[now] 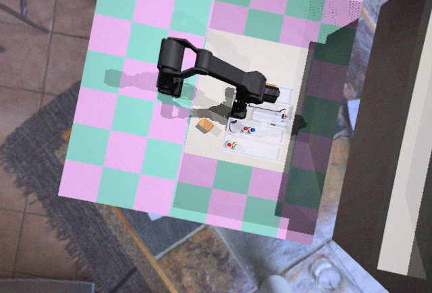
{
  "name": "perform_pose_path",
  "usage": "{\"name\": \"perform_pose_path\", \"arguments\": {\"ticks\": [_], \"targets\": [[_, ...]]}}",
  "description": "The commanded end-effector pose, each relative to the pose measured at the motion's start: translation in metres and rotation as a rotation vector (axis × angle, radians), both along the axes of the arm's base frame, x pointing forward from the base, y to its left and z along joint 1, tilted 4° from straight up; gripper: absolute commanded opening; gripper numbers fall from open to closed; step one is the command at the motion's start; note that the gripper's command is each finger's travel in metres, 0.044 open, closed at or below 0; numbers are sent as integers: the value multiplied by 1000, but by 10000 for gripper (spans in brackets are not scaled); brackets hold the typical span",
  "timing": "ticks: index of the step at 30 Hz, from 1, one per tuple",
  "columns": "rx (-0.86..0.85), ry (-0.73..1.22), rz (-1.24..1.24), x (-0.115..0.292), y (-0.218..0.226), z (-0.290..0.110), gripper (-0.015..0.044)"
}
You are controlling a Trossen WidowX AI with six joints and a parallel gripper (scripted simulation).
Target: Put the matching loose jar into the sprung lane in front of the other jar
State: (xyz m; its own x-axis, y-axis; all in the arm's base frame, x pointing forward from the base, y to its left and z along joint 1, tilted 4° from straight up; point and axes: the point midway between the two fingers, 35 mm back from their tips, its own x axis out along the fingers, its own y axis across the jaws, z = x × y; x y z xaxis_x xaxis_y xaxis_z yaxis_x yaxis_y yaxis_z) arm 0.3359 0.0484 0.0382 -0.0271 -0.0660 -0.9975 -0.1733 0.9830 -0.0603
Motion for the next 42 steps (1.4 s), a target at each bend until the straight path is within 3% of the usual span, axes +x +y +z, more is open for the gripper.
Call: {"name": "perform_pose_path", "arguments": {"ticks": [1,42], "targets": [[7,-33,-2,9,2,4,0],[7,-33,-2,13,2,3,0]]}}
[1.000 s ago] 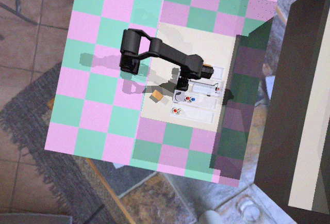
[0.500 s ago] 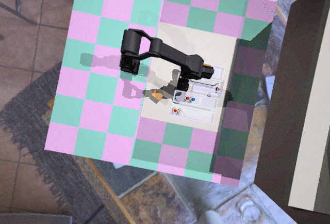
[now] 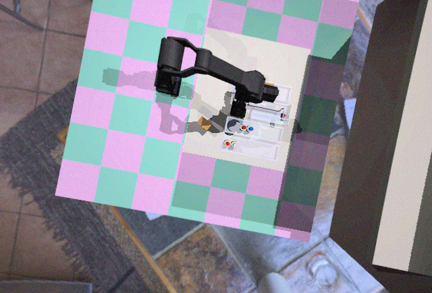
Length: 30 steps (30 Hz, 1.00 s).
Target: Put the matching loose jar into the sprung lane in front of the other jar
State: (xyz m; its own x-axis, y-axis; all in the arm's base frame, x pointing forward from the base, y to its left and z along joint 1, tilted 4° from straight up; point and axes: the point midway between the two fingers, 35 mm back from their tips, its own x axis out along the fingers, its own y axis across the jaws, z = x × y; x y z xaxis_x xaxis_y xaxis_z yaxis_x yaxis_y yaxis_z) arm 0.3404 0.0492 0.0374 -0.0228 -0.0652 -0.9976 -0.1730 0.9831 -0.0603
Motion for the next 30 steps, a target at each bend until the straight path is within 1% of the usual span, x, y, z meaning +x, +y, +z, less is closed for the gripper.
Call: {"name": "perform_pose_path", "arguments": {"ticks": [1,30], "targets": [[6,-29,-2,8,2,3,0],[6,-29,-2,8,1,-7,0]]}}
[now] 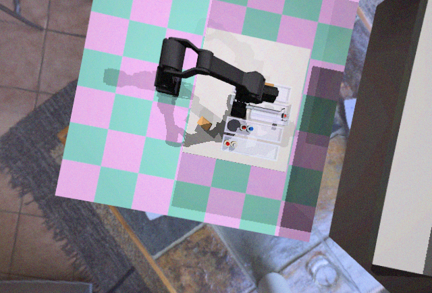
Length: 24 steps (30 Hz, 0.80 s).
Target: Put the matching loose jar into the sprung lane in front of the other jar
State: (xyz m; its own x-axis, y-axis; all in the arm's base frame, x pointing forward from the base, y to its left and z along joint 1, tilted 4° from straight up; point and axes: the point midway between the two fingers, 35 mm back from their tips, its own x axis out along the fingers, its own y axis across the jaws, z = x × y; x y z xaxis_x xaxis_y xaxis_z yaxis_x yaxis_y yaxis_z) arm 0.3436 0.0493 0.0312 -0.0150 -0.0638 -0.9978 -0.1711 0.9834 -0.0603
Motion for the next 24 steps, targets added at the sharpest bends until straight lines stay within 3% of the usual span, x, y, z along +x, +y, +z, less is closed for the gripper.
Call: {"name": "perform_pose_path", "arguments": {"ticks": [1,24], "targets": [[5,-21,-1,5,1,-1,0],[5,-21,-1,3,0,-10,0]]}}
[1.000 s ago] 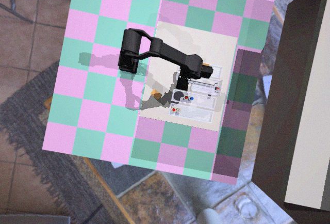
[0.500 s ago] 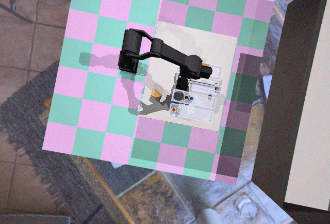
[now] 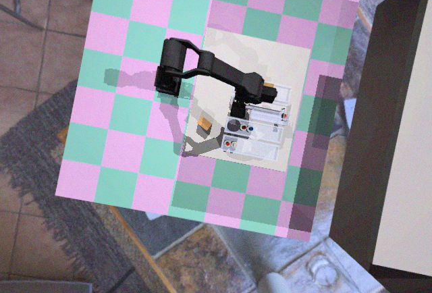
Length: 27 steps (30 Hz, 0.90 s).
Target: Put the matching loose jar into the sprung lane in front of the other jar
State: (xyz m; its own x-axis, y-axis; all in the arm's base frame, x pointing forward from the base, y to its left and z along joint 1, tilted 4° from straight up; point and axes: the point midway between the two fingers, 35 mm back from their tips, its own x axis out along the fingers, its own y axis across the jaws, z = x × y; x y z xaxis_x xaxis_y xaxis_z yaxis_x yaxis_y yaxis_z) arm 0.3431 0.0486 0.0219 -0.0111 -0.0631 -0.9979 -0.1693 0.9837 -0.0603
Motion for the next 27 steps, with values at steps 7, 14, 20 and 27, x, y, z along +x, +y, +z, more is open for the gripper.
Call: {"name": "perform_pose_path", "arguments": {"ticks": [7,14,20,27], "targets": [[4,-17,1,3,0,-4,0],[4,-16,1,3,0,-6,0],[4,-16,1,2,0,-6,0],[4,-16,1,0,0,-6,0]]}}
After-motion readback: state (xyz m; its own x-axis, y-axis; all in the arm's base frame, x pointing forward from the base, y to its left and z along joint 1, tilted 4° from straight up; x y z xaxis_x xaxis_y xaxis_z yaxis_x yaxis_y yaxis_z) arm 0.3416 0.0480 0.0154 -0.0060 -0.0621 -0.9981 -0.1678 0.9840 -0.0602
